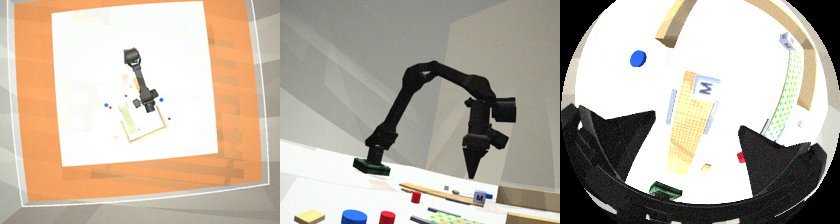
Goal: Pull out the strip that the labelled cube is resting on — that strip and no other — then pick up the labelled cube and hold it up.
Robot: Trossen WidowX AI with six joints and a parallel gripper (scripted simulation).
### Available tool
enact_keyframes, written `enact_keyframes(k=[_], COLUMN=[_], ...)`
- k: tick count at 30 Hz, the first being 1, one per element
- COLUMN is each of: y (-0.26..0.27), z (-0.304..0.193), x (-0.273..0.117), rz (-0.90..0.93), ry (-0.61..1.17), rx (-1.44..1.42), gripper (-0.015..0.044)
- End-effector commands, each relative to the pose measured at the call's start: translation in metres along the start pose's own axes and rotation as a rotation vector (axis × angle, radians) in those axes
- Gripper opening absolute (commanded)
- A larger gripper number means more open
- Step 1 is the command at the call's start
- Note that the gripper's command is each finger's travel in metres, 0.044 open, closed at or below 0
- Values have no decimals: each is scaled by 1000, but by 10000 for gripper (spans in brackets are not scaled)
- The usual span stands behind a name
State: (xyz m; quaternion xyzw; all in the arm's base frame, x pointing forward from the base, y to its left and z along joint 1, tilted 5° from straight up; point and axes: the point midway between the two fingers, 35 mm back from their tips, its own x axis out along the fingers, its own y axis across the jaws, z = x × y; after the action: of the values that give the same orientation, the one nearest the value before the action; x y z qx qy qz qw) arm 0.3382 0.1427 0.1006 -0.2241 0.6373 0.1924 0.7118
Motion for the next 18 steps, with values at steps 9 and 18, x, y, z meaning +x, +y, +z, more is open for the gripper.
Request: enact_keyframes(k=[9, 18], y=[-3, -3], z=[29, 30], x=[5, 20], rz=[-1, -1], ry=[6, 6], rx=[5, 5], gripper=[335, 250])
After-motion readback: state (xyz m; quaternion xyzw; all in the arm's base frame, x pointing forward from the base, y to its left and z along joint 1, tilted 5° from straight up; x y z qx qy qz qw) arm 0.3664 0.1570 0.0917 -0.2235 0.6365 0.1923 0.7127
